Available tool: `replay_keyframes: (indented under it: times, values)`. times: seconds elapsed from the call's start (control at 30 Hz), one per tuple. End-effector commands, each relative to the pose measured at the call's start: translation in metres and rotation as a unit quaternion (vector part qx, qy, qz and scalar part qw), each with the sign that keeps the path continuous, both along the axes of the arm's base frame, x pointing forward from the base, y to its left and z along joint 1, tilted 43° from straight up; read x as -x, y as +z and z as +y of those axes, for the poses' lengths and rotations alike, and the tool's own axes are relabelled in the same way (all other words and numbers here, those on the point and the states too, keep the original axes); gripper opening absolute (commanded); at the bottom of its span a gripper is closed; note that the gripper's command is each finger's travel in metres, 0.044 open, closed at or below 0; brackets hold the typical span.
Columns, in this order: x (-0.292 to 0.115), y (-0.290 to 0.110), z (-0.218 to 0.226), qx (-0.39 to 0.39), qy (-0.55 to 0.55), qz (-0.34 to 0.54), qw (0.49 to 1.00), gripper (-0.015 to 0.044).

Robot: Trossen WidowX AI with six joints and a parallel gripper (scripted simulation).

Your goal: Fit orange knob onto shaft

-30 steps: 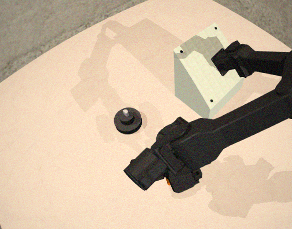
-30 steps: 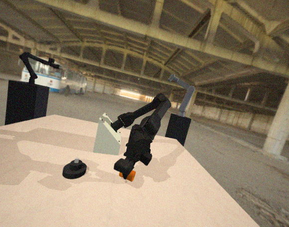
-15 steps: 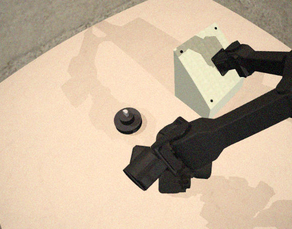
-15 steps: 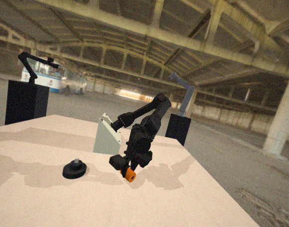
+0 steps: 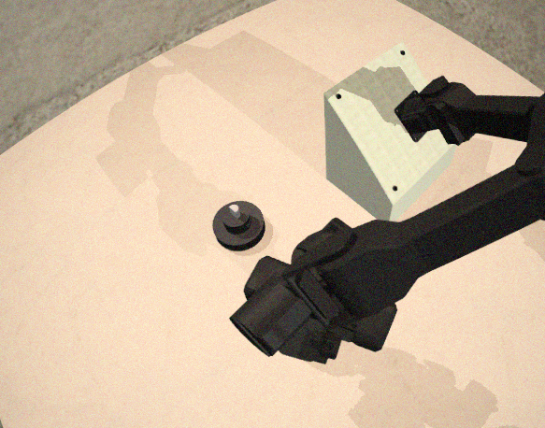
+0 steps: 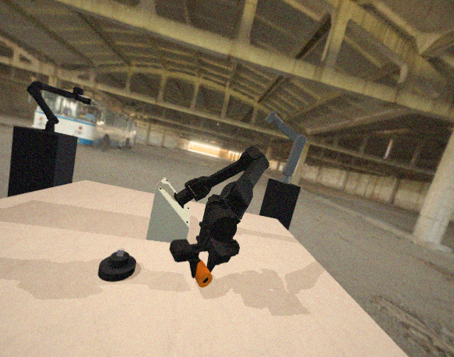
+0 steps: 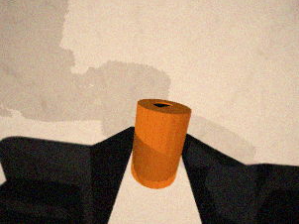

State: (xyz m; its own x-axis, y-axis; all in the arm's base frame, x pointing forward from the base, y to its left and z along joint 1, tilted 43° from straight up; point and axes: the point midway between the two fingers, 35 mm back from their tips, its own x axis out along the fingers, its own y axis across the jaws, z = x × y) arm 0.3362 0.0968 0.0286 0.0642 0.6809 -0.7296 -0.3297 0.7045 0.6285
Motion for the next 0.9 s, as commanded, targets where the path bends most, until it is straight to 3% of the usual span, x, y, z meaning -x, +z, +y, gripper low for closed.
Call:
replay_keyframes:
  times: [0.0, 0.17, 0.47, 0.87]
  values:
    - [-0.0002, 0.0005, -0.0001, -0.004, -0.046, 0.043, 0.998, 0.0179]
    - [-0.0002, 0.0005, -0.0001, -0.010, -0.107, 0.100, 0.989, 0.0179]
    - [-0.0002, 0.0005, -0.0001, -0.012, -0.135, 0.125, 0.983, 0.0179]
    - [-0.0002, 0.0005, -0.0001, -0.025, -0.281, 0.262, 0.923, 0.0179]
